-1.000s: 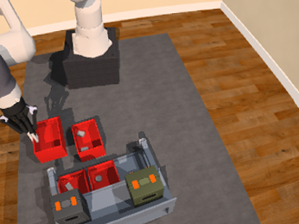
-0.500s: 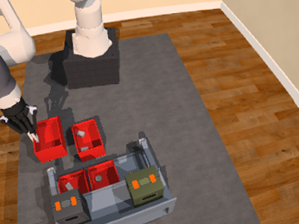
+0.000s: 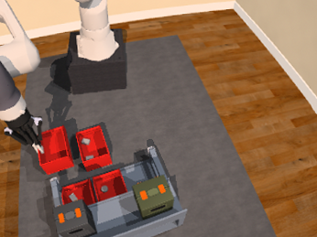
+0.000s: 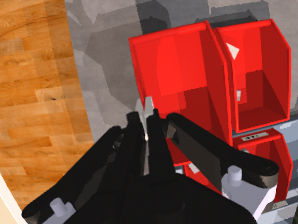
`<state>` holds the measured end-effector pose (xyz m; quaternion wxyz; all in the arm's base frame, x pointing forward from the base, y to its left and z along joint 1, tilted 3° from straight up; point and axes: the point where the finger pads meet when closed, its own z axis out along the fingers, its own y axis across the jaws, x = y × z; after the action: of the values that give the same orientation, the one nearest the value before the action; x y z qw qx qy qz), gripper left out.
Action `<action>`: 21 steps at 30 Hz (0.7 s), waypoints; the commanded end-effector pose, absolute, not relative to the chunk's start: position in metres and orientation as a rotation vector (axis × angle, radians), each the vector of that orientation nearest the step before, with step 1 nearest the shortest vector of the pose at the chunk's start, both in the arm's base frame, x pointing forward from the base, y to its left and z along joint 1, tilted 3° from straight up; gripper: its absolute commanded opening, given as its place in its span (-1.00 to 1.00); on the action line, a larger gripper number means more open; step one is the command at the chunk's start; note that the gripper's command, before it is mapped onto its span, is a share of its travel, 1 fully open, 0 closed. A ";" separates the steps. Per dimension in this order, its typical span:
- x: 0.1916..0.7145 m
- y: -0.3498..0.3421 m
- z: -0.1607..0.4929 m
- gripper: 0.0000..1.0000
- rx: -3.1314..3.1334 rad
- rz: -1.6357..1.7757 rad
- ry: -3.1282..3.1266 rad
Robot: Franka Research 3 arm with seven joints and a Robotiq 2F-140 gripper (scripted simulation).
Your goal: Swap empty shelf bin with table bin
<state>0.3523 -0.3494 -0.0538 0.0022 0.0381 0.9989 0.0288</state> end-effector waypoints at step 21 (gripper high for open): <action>0.357 -0.349 -0.101 -1.00 0.125 0.082 3.124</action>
<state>0.3537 -0.3484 -0.0989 0.0033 0.0355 0.9990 0.0280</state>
